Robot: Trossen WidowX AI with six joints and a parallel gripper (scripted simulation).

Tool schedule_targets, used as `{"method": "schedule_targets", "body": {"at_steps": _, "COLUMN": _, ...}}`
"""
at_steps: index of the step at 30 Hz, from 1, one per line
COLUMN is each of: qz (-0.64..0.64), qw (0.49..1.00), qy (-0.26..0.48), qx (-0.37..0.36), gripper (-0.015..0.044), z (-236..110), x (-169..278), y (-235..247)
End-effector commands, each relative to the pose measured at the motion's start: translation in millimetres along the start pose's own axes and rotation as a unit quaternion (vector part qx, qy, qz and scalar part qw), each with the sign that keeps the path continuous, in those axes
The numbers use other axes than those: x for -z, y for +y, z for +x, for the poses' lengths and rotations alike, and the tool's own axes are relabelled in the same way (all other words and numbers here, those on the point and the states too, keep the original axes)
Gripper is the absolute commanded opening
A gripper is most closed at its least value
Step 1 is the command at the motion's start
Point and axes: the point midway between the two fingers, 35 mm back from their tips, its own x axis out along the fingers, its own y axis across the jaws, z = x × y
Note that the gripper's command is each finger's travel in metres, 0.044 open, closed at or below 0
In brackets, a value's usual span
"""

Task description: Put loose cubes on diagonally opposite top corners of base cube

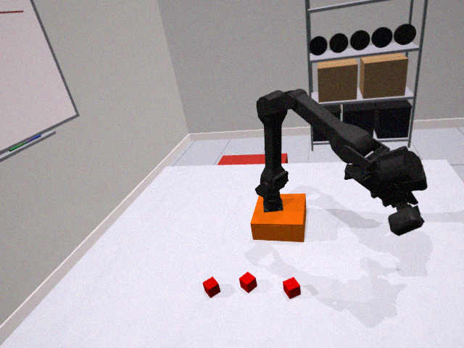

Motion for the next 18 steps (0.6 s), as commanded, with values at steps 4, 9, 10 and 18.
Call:
{"method": "schedule_targets", "body": {"at_steps": 4, "qz": 0.146, "qw": 0.985, "qy": 0.020, "qx": 0.088, "gripper": 0.0265, "z": -40, "x": 34, "y": -71}}
{"method": "schedule_targets", "body": {"at_steps": 9, "qz": 0.246, "qw": 0.958, "qy": 0.029, "qx": 0.145, "gripper": 0.0265, "z": -74, "x": 65, "y": -111}}
{"method": "schedule_targets", "body": {"at_steps": 10, "qz": 0.265, "qw": 0.951, "qy": 0.030, "qx": 0.155, "gripper": 0.0265, "z": -81, "x": 72, "y": -118}}
{"method": "schedule_targets", "body": {"at_steps": 18, "qz": 0.418, "qw": 0.876, "qy": 0.038, "qx": 0.235, "gripper": 0.0265, "z": -141, "x": 132, "y": -162}}
